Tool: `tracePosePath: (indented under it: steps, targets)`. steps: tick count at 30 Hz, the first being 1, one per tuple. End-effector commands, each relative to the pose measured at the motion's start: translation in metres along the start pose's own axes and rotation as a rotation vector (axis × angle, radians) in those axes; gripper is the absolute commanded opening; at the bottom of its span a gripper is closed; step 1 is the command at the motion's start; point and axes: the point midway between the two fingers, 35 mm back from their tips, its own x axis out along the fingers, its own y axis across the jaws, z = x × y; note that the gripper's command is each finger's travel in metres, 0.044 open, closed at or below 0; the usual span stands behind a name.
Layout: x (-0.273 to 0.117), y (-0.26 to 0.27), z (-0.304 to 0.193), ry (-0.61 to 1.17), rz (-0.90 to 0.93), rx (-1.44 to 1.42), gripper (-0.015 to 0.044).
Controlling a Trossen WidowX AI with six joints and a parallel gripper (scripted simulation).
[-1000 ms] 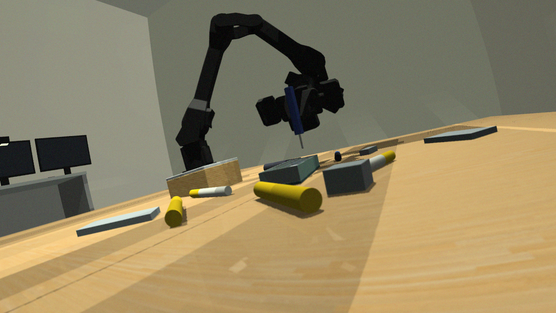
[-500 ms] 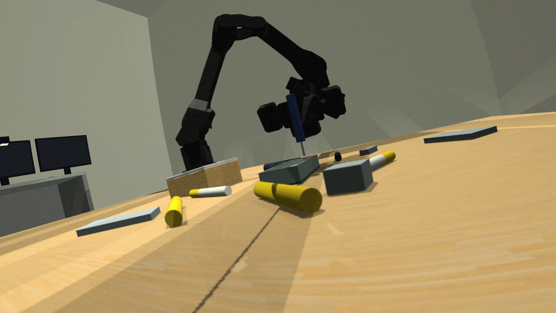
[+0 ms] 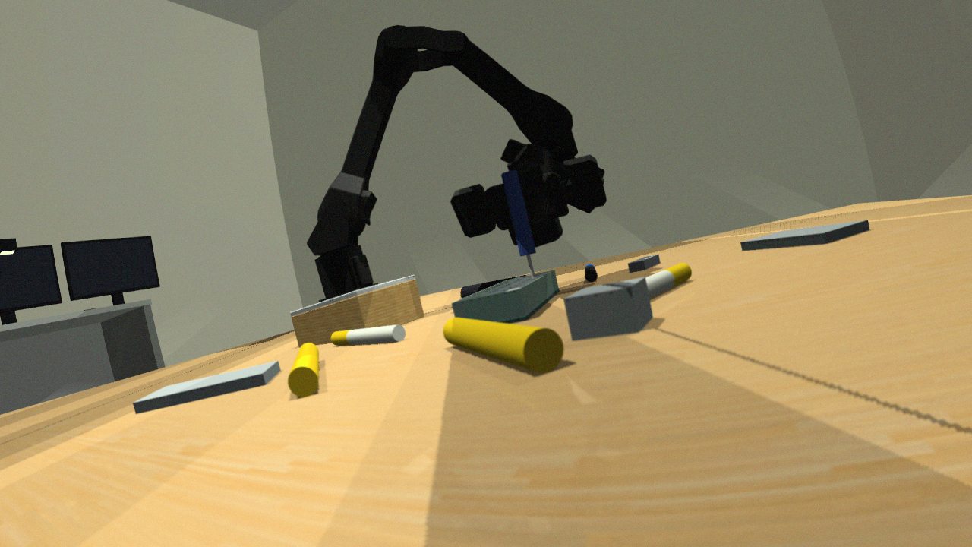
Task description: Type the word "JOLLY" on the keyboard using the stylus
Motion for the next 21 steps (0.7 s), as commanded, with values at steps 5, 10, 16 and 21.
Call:
tracePosePath:
  steps: [5, 10, 16, 21]
  targets:
    - [0.0023, -0.0002, 0.0036, 0.003, -0.002, -0.002, 0.0081]
    - [0.0036, -0.0002, 0.0058, 0.003, -0.002, -0.002, 0.0081]
    - [0.0049, -0.0002, 0.0081, 0.003, -0.002, -0.002, 0.0081]
    - [0.0059, -0.0001, 0.0098, 0.003, -0.002, -0.002, 0.0081]
